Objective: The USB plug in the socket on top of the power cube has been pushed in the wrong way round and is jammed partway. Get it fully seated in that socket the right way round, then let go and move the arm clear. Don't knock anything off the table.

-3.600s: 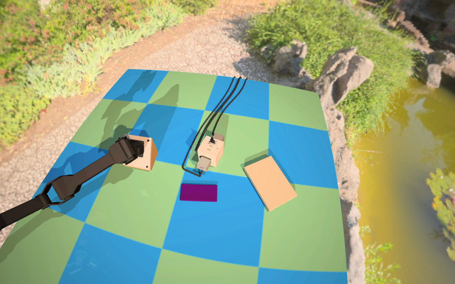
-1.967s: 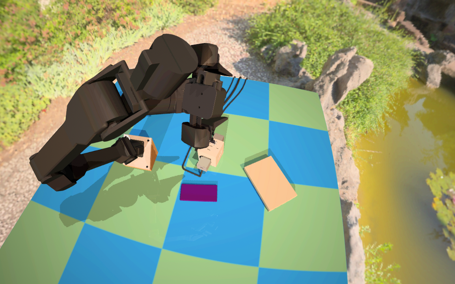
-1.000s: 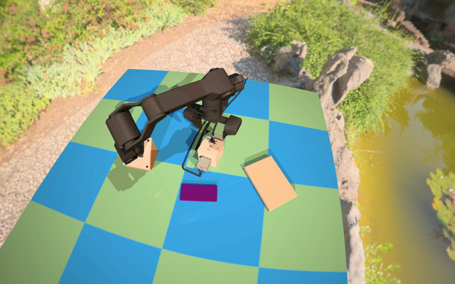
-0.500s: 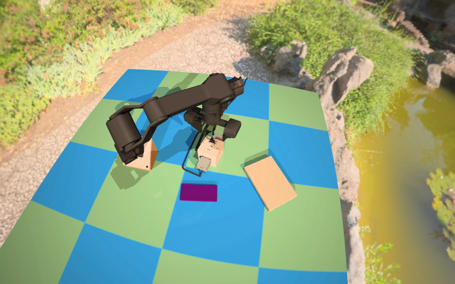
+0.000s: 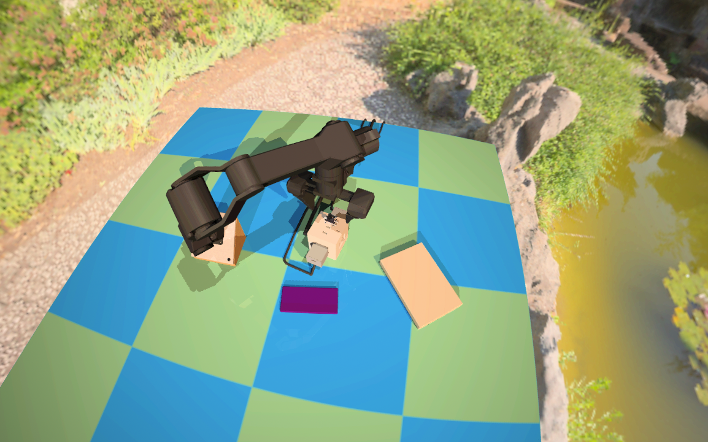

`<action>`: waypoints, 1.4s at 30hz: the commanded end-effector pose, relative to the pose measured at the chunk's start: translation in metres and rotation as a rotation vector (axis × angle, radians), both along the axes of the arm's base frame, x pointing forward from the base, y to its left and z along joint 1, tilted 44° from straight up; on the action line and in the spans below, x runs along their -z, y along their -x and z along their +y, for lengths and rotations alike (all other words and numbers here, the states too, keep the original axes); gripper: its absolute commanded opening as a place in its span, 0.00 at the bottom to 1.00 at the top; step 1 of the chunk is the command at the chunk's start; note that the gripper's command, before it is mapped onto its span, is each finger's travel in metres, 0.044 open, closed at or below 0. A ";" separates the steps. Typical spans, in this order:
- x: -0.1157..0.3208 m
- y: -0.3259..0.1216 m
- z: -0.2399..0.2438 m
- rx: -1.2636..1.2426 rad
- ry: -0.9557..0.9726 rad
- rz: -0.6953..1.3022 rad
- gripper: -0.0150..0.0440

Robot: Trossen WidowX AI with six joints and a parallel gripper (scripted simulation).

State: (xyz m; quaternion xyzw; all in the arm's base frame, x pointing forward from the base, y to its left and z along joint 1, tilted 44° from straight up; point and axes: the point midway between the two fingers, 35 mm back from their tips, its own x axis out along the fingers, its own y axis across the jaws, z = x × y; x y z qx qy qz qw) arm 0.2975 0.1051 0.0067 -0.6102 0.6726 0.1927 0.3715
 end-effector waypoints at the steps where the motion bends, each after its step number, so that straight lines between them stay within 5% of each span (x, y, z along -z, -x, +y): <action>1: 0.000 0.000 0.000 0.000 0.000 0.000 0.96; 16: 0.000 0.000 0.000 0.000 0.000 0.000 0.29; 42: -0.003 0.000 0.003 0.000 0.000 0.001 0.25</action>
